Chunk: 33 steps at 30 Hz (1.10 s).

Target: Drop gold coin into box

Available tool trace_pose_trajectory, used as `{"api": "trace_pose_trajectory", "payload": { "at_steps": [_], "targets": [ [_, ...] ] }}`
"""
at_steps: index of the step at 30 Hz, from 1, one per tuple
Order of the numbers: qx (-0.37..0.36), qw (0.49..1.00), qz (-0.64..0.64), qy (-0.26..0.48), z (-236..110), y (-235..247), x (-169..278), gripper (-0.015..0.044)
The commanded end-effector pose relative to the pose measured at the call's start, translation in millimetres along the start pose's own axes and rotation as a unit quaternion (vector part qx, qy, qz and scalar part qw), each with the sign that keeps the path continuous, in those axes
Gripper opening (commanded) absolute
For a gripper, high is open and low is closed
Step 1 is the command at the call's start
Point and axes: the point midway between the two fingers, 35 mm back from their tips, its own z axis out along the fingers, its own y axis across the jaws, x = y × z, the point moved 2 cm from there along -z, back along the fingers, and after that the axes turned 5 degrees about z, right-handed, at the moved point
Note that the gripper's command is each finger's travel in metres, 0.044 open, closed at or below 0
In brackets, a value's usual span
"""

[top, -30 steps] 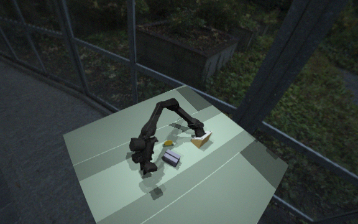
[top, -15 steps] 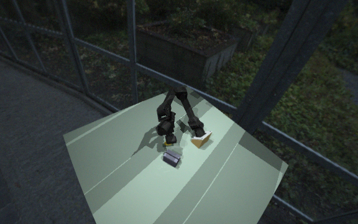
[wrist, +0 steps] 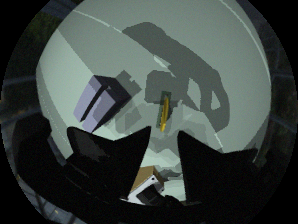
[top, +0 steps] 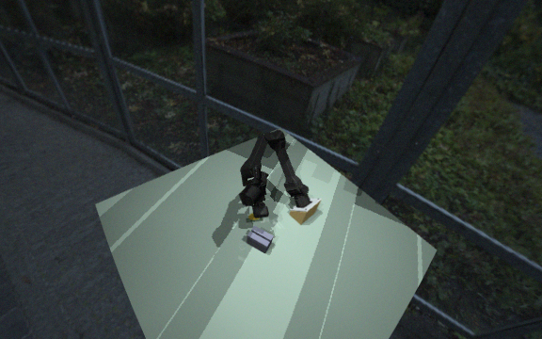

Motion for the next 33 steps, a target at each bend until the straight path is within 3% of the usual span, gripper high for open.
{"api": "trace_pose_trajectory", "payload": {
  "at_steps": [1, 33],
  "targets": [
    [-0.003, 1.000, 0.001, -0.006, 7, -2, -1, 0.0161],
    [-0.005, 1.000, 0.002, -0.005, 62, 0, -2, 0.0161]
  ]
}}
